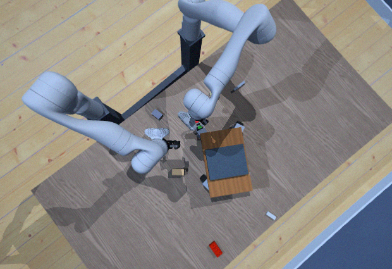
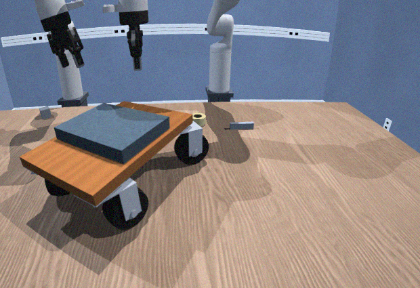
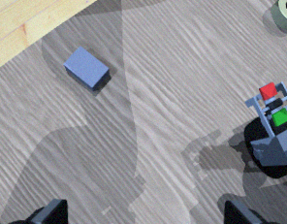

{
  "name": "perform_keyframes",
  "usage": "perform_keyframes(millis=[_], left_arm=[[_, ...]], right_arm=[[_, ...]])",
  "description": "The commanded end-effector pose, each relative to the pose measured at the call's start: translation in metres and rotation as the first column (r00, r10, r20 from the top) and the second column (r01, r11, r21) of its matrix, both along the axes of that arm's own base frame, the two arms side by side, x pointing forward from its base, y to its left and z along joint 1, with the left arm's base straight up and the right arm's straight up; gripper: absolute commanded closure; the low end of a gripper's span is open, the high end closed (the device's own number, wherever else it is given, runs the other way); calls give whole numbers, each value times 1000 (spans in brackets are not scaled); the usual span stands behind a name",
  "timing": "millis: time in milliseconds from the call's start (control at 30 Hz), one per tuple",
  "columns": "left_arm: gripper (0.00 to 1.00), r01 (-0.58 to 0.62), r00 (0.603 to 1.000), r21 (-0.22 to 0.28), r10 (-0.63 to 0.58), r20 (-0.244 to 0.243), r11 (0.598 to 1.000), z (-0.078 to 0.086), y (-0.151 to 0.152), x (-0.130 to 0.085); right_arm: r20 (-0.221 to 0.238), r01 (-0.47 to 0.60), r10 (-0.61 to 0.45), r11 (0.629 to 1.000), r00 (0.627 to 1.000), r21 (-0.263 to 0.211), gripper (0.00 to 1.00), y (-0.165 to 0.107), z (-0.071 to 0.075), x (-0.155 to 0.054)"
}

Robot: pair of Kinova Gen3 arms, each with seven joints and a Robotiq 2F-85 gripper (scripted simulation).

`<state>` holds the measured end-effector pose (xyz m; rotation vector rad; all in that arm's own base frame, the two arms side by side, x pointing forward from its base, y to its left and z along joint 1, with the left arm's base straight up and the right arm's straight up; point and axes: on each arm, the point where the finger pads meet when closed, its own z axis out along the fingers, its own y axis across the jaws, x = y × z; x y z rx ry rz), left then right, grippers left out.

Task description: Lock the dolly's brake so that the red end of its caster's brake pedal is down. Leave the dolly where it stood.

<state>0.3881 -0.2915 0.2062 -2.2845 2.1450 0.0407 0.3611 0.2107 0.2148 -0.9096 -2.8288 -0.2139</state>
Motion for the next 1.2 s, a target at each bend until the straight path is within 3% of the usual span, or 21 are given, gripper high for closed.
perform_keyframes(millis=[0, 400, 1167], left_arm=[[985, 54, 999, -5, -54, 2, 999, 1, 0, 1], [985, 227, 974, -19, -227, 11, 974, 2, -1, 4], [985, 289, 957, -24, -288, 15, 957, 3, -1, 5]], right_arm=[[2, 0, 0, 1000, 1000, 1, 2, 0, 1, 0], [2, 0, 0, 1000, 1000, 1, 2, 0, 1, 0], [2, 0, 0, 1000, 1000, 1, 2, 0, 1, 0]])
